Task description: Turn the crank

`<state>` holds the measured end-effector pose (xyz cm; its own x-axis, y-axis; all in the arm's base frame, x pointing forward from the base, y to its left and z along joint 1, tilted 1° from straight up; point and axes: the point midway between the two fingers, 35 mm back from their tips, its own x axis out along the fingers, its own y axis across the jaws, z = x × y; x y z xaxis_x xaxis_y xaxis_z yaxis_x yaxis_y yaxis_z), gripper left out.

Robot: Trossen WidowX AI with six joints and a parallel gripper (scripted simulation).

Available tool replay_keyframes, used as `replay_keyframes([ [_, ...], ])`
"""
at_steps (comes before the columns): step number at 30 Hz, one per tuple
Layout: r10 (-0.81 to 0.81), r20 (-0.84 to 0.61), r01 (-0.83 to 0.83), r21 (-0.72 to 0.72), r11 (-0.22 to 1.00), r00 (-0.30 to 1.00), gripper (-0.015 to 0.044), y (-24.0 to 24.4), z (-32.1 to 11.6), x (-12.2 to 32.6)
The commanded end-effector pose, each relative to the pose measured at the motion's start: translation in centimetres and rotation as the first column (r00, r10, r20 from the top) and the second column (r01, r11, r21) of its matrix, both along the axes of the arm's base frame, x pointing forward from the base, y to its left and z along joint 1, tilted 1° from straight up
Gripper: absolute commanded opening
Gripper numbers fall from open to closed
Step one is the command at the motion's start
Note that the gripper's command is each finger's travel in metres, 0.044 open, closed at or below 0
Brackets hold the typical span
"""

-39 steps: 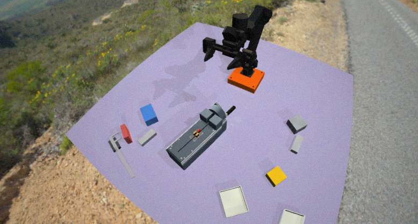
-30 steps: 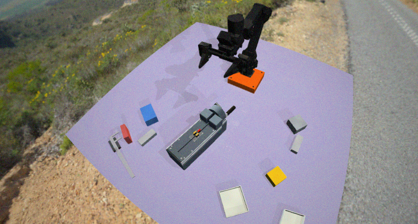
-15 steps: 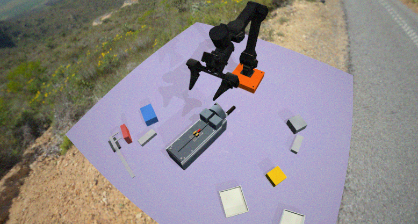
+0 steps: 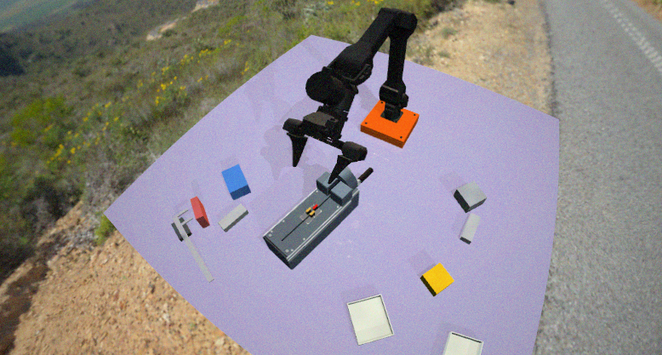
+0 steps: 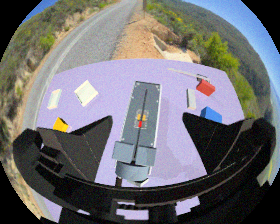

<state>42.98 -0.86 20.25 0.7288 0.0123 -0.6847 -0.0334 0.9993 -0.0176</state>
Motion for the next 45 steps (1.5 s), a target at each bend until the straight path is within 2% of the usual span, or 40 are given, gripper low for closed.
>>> replay_keyframes([
  [1, 0.003, -0.013, -0.003, -0.001, 1.000, 1.000, 0.0440, 0.0, -1.9, 0.1],
  [6, 0.003, -0.013, -0.003, -0.001, 1.000, 1.000, 0.0440, 0.0, -4.8, 0.1],
  [24, 0.003, -0.013, -0.003, -0.001, 1.000, 1.000, 0.0440, 0.0, -4.9, 0.1],
  [33, 0.001, -0.012, -0.001, 0.000, 1.000, 1.000, 0.0440, 0.0, -0.1, -0.1],
  [36, -0.001, -0.013, 0.001, 0.001, 1.000, 1.000, 0.0440, 0.1, 0.3, -0.2],
  [45, -0.088, -0.029, 0.088, 0.017, 0.996, 0.996, 0.0440, 4.0, 0.3, -5.4],
])
